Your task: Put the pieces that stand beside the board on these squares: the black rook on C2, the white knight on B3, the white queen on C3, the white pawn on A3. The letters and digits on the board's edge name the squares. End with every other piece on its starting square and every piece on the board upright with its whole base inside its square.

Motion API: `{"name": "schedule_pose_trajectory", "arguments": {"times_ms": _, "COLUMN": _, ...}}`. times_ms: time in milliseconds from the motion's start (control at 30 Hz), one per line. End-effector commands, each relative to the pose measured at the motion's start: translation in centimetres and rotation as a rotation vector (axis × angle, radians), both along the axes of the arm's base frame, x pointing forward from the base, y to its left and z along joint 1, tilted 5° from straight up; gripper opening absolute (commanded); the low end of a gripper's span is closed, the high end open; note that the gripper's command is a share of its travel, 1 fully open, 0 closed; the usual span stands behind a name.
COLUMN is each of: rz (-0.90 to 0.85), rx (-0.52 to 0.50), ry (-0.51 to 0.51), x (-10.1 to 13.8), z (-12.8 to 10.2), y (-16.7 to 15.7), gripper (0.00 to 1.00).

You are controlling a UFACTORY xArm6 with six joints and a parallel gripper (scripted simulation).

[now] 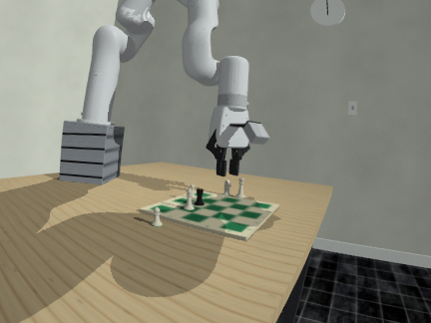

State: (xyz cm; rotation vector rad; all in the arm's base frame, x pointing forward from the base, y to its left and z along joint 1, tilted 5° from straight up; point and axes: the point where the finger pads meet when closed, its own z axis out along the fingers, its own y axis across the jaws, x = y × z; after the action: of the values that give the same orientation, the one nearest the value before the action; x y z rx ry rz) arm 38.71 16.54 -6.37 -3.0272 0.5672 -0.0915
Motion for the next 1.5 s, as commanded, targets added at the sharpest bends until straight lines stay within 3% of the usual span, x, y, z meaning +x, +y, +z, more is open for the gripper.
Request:
{"name": "schedule_pose_trajectory", "arguments": {"times_ms": 0, "rz": 0.000, "rx": 0.002, "ry": -0.003, "x": 0.16, "z": -0.16, "y": 0.08, "gripper": 0.37}}
{"name": "schedule_pose_trajectory", "arguments": {"times_ms": 1467, "rz": 0.000, "rx": 0.002, "ry": -0.003, "x": 0.19, "z": -0.53, "y": 0.10, "gripper": 0.37}}
